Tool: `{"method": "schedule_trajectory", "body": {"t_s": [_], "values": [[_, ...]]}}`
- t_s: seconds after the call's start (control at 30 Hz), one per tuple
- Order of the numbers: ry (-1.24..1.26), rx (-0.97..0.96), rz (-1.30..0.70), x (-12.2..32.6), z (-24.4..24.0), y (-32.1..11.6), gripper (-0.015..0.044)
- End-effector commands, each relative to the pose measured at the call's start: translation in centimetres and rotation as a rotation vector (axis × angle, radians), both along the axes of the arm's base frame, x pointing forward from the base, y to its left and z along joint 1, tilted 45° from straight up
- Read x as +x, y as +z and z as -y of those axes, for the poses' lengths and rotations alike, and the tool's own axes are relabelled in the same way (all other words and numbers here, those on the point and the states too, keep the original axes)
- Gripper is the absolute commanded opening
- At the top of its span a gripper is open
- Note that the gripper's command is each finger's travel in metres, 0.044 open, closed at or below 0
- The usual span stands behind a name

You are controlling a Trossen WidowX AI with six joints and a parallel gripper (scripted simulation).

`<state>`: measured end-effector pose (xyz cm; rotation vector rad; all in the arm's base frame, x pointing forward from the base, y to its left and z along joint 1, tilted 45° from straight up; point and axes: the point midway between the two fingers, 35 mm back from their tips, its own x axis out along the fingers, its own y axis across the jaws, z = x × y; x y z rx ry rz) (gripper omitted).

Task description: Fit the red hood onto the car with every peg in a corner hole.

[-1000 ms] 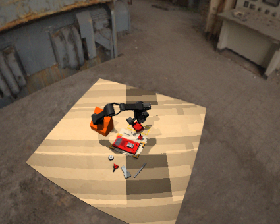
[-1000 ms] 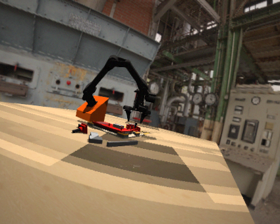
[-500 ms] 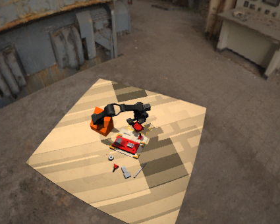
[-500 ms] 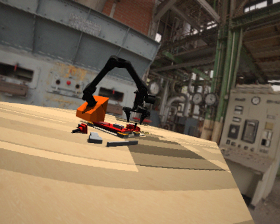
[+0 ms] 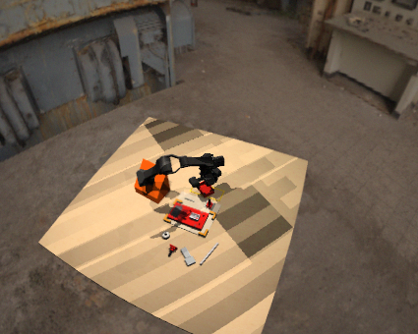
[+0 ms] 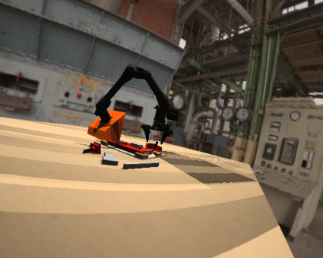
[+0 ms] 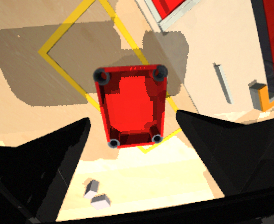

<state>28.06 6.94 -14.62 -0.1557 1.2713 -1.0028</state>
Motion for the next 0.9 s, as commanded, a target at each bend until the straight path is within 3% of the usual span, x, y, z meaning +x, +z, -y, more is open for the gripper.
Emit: {"method": "schedule_trajectory", "body": {"t_s": [0.0, 0.87], "values": [[0.006, -0.004, 0.001, 0.03, 0.16, -0.11, 0.0440], [0.006, -0.004, 0.001, -0.04, 1.09, -1.04, 0.0440]]}}
